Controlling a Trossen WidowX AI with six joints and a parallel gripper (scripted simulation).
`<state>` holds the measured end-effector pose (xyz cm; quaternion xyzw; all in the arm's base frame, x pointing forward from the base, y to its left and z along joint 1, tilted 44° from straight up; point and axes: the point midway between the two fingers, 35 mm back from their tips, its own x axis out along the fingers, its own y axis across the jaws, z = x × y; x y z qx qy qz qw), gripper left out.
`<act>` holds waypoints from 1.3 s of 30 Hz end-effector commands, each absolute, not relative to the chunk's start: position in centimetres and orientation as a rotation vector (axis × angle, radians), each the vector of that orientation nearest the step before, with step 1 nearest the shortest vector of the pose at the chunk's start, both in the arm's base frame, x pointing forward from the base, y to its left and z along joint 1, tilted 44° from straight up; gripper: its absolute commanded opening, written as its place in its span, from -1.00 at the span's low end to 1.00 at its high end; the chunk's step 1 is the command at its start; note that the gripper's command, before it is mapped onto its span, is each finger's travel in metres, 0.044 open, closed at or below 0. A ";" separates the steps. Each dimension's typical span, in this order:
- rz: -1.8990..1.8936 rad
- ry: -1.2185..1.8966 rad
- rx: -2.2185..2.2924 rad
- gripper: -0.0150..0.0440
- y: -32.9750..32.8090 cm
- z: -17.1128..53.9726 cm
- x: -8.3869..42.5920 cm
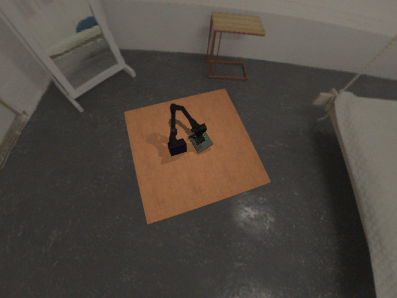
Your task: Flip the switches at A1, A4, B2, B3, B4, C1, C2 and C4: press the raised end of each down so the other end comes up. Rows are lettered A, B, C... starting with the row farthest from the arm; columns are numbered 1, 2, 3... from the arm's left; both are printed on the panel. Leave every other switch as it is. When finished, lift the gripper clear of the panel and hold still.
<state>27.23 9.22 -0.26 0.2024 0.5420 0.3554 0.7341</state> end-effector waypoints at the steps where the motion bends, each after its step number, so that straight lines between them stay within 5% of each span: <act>1: 0.779 1.200 0.447 -0.49 9.3 -0.5 27.1; 31: 0.779 1.200 0.447 -0.49 9.6 -0.7 27.2; 39: 0.769 1.178 0.454 -0.49 4.6 3.5 26.0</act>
